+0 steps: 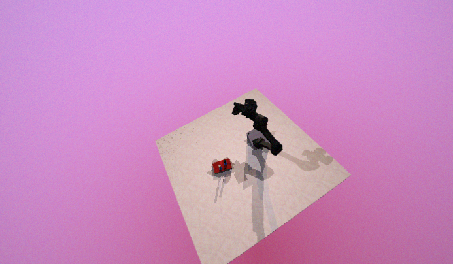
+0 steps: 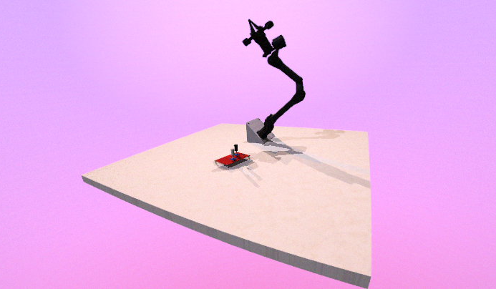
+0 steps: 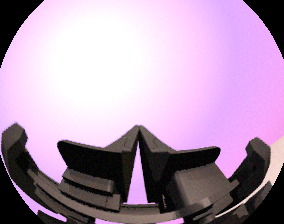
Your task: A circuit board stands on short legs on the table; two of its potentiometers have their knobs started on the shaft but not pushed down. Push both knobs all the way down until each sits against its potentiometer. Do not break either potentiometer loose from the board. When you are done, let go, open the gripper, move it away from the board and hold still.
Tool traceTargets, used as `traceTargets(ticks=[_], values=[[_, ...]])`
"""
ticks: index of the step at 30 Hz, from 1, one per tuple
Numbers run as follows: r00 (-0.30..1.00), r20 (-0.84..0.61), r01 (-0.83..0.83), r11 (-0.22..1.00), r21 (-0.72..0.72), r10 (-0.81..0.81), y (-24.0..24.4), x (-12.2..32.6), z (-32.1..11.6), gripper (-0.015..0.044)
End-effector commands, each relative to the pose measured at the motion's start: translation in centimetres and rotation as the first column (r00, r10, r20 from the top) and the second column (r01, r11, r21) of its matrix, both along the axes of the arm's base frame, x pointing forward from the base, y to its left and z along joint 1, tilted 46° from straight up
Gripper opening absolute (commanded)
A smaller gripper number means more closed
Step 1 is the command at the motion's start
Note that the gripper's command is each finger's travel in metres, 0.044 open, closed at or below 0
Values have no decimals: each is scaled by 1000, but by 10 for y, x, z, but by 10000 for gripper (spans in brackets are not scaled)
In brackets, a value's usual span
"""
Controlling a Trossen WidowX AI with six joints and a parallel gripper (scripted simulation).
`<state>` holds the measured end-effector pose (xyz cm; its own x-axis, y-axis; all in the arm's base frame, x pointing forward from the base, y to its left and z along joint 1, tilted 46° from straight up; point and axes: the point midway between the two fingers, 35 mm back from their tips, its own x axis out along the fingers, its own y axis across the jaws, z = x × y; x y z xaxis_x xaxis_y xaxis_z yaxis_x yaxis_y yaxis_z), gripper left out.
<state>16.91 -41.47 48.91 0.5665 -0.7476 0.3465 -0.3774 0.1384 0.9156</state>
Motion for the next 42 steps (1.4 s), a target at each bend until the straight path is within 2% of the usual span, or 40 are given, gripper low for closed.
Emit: traceTargets(ticks=[1,10,19,30,42], values=[[993,-115,-29,999,28,32,-4,27,-24,0],[921,-370,-98,993,70,117,-3,77,-79,0],[772,-597,-196,975,103,218,8,119,-134,0],[506,-795,-364,918,154,334,40,163,-199,0],[164,-902,-576,781,240,399,91,196,-264,0]])
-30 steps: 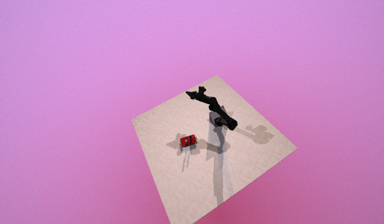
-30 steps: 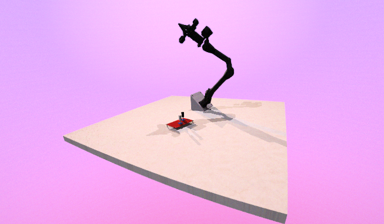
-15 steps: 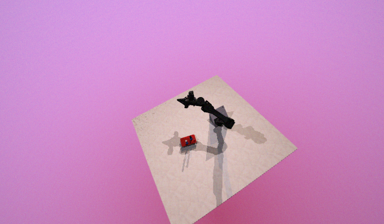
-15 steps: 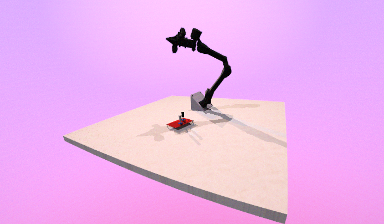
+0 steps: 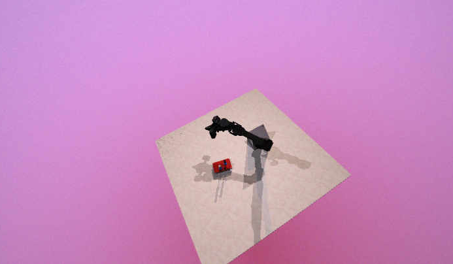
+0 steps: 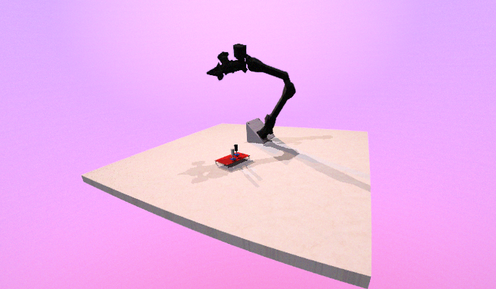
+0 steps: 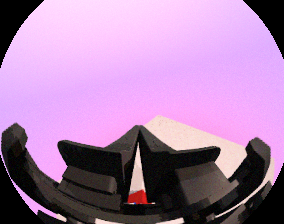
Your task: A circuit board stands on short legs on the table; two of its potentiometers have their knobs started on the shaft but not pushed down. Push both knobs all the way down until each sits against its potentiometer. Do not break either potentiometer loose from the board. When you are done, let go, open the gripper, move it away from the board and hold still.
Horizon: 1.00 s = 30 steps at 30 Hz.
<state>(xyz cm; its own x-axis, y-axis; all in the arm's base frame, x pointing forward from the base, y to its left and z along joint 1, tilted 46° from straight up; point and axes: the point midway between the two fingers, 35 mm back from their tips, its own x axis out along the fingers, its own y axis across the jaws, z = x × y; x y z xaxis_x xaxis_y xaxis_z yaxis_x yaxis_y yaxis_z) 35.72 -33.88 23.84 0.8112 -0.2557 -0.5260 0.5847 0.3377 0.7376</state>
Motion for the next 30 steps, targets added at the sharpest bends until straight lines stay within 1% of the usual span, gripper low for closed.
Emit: traceTargets(ticks=[1,8,16,23,30], values=[[991,-74,-116,993,-11,115,20,10,-18,0],[930,-194,-320,947,-5,313,55,21,-51,0],[841,-253,-487,873,28,477,93,27,-75,0],[694,-316,-663,745,70,647,131,28,-99,0],[510,-343,-808,576,122,789,169,24,-118,0]])
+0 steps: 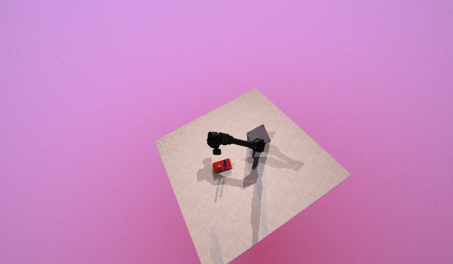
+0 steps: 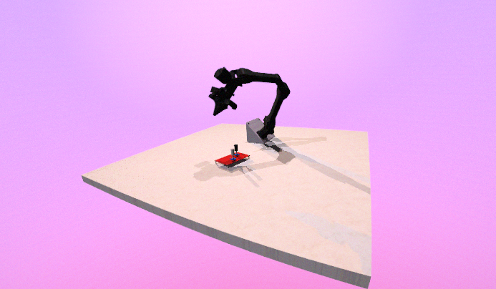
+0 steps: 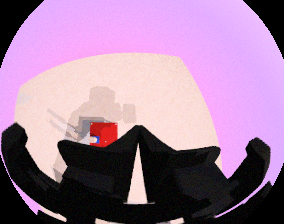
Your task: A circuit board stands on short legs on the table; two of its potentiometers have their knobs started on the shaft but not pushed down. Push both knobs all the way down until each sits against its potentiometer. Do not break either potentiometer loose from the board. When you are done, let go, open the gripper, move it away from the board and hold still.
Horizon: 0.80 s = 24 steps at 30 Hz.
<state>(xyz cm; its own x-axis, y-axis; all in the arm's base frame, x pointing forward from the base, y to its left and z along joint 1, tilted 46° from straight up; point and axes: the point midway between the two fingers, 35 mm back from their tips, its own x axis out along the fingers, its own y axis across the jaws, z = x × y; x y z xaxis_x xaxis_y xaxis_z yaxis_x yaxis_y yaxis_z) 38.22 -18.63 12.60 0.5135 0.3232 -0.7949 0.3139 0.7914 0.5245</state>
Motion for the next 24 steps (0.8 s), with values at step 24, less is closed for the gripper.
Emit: traceTargets(ticks=[24], values=[[659,31,-743,643,185,752,135,-36,-33,0]])
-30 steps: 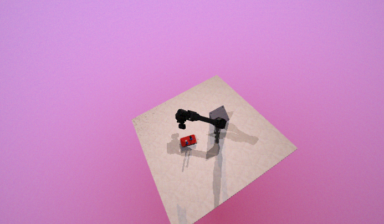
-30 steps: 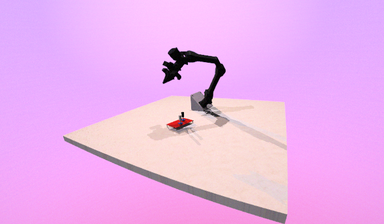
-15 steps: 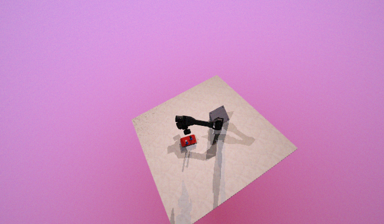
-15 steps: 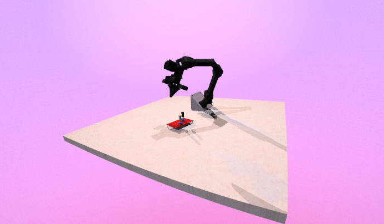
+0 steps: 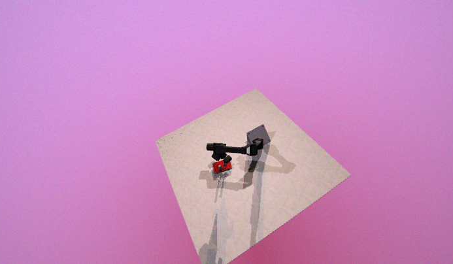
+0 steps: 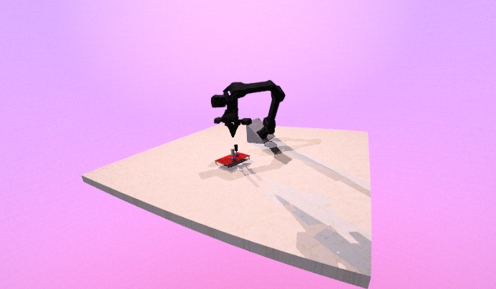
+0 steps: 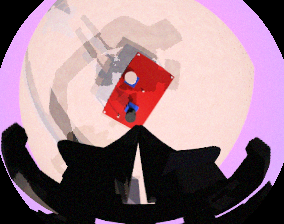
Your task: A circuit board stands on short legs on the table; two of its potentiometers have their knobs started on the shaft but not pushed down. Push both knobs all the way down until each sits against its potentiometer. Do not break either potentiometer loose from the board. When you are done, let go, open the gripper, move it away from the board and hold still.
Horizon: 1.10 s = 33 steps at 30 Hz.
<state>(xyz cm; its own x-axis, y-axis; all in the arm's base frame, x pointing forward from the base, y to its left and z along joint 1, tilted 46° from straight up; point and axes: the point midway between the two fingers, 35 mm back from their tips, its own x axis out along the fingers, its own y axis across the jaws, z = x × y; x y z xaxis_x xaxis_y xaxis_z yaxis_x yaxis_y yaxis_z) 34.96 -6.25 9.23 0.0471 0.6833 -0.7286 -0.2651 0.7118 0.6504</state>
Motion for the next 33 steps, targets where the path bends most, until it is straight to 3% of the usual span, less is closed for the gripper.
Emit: traceTargets(ticks=[1,33], values=[[997,9,-75,997,35,75,12,-3,1,0],[997,9,-75,997,36,75,31,-3,-18,0]])
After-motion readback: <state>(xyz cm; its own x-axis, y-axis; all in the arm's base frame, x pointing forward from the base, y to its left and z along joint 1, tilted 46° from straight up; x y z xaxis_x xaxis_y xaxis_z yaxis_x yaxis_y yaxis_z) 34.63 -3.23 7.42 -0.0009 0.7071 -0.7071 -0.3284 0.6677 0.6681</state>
